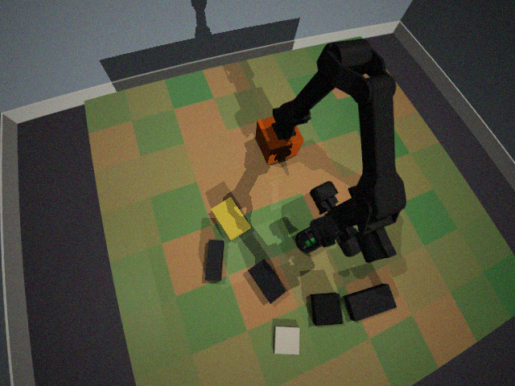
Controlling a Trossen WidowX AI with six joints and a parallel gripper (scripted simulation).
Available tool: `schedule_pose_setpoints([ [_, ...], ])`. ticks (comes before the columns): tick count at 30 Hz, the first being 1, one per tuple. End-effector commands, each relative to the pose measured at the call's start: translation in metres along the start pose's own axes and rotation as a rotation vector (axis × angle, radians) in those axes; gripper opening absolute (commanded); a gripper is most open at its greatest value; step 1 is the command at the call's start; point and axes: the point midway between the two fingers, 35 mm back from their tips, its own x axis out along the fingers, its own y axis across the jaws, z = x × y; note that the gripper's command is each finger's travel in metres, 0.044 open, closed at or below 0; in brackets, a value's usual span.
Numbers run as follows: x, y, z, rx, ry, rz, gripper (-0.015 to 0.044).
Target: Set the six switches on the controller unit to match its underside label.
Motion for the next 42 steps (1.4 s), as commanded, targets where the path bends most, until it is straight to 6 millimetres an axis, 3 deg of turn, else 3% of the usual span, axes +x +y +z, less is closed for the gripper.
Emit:
schedule_pose_setpoints([
  [1, 0.003, 0.015, -0.005, 0.003, 0.001, -0.037, 0.0151],
  [7, 0.011, 0.039, -0.015, 0.001, 0.003, -0.094, 0.0000],
  [21, 0.041, 0.080, -0.043, -0.003, -0.006, -0.226, 0.0000],
  [42, 0.070, 0.084, -0.044, -0.005, -0.006, -0.233, 0.0000],
])
